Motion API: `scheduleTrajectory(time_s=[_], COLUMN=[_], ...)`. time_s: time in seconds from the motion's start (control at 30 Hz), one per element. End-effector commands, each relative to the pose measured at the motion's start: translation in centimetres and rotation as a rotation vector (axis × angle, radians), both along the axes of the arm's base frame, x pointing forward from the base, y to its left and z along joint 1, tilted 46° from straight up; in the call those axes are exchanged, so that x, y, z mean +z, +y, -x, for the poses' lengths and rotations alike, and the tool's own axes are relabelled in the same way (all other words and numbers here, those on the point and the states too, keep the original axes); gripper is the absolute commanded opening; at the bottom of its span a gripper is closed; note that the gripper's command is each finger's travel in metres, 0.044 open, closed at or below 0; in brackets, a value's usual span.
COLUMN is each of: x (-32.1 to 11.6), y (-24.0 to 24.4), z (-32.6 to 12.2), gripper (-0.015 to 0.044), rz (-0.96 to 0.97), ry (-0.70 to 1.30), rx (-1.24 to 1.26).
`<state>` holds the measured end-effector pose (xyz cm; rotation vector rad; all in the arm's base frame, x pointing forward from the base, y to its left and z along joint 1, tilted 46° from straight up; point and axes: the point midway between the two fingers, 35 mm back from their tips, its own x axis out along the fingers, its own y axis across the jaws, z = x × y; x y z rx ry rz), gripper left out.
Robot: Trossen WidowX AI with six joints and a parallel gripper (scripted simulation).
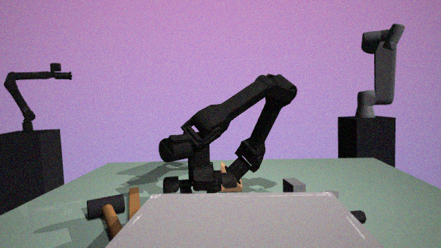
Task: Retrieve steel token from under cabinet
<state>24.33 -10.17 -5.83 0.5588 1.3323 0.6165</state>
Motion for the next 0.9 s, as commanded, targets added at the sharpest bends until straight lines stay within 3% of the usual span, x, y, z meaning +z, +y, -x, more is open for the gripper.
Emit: scheduleTrajectory(time_s=[0.0,0.83,0.87], x=[-0.1,-0.7,-0.7], y=[0.1,-0.7,-0.6], z=[0.7,2.7,2.6], gripper=[0.0000,0.0000,0.0026], rz=[-0.002,0.000,0.001], ry=[-0.002,-0.005,-0.004], rx=[0.003,0.007,0.007])
